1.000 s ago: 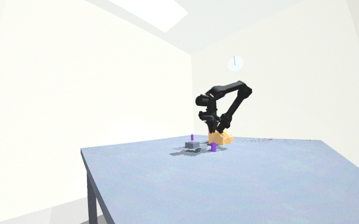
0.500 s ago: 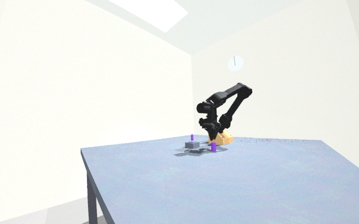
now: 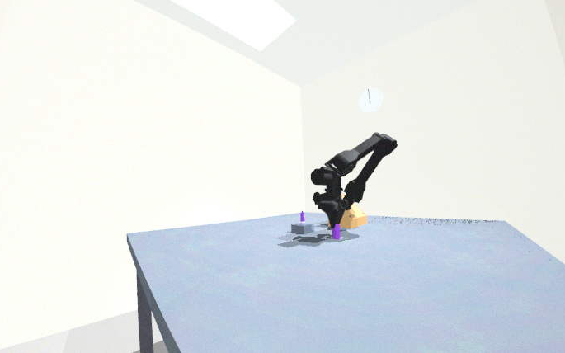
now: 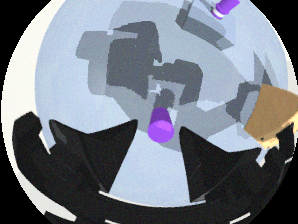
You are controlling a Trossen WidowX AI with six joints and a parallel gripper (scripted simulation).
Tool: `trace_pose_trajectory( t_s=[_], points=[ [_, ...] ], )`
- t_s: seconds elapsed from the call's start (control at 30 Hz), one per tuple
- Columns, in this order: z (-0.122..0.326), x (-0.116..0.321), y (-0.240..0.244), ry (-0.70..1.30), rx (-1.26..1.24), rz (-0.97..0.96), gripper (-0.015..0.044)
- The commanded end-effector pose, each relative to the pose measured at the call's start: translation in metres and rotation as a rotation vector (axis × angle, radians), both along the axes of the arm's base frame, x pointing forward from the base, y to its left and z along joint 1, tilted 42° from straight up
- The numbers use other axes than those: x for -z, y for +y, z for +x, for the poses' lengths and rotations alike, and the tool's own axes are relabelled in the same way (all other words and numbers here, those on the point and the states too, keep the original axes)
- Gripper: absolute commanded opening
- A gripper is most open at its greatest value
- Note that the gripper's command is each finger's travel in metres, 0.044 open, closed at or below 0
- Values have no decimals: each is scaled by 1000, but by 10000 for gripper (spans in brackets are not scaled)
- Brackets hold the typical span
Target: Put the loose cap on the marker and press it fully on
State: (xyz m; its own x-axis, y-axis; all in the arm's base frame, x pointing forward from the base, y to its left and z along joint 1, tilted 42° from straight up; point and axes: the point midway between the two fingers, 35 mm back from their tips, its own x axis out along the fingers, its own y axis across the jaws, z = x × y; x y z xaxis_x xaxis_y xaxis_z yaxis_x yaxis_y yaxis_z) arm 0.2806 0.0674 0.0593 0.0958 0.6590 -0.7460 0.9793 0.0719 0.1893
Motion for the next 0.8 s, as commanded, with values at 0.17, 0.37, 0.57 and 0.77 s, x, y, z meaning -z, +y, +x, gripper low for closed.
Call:
trace_pose_trajectory(
  t_s=[0.17, 0.37, 0.57, 0.77],
  points=[
    [0, 12, 11, 6, 2, 7, 244],
    [0, 18, 18, 6, 2, 8, 244],
    [0, 21, 21, 6, 2, 9, 191],
    [0, 21, 21, 6, 2, 9, 112]
  ],
)
